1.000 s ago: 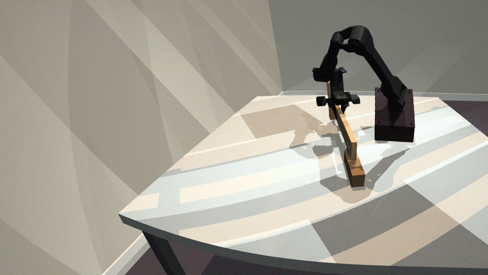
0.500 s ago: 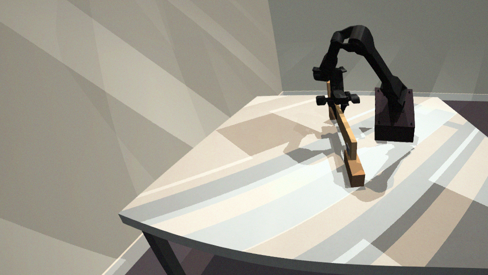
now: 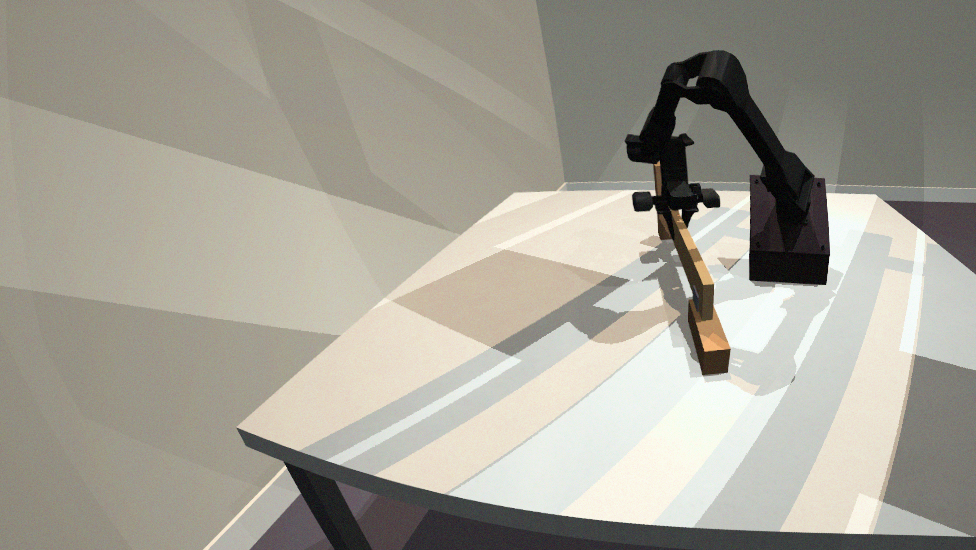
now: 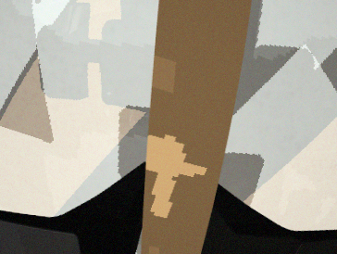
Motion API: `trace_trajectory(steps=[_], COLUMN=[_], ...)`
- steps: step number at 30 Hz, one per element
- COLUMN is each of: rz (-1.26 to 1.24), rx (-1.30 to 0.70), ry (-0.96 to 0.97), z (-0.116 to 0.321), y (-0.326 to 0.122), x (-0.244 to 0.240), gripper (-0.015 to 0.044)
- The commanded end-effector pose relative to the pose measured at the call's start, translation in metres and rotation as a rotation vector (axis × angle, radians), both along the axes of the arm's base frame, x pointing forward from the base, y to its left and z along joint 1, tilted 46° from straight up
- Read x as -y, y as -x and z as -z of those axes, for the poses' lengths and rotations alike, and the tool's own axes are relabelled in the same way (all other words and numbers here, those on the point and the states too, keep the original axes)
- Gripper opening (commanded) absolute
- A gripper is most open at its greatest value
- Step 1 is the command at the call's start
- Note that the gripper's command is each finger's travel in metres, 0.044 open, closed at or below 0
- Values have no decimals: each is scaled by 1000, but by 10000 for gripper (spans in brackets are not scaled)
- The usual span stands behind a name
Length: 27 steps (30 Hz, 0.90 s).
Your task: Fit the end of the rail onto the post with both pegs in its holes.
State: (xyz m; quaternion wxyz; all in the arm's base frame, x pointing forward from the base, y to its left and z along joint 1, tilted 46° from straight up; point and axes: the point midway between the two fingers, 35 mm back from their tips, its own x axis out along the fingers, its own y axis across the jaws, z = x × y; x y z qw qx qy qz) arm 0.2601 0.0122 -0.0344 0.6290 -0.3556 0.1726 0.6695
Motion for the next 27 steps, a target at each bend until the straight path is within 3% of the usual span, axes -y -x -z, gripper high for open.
trace_trajectory(steps=[1,27], rz=[4,4], rx=[2,2], ry=[3,3], z=[-1,1], y=[0,0], x=[3,2], gripper=[0,0])
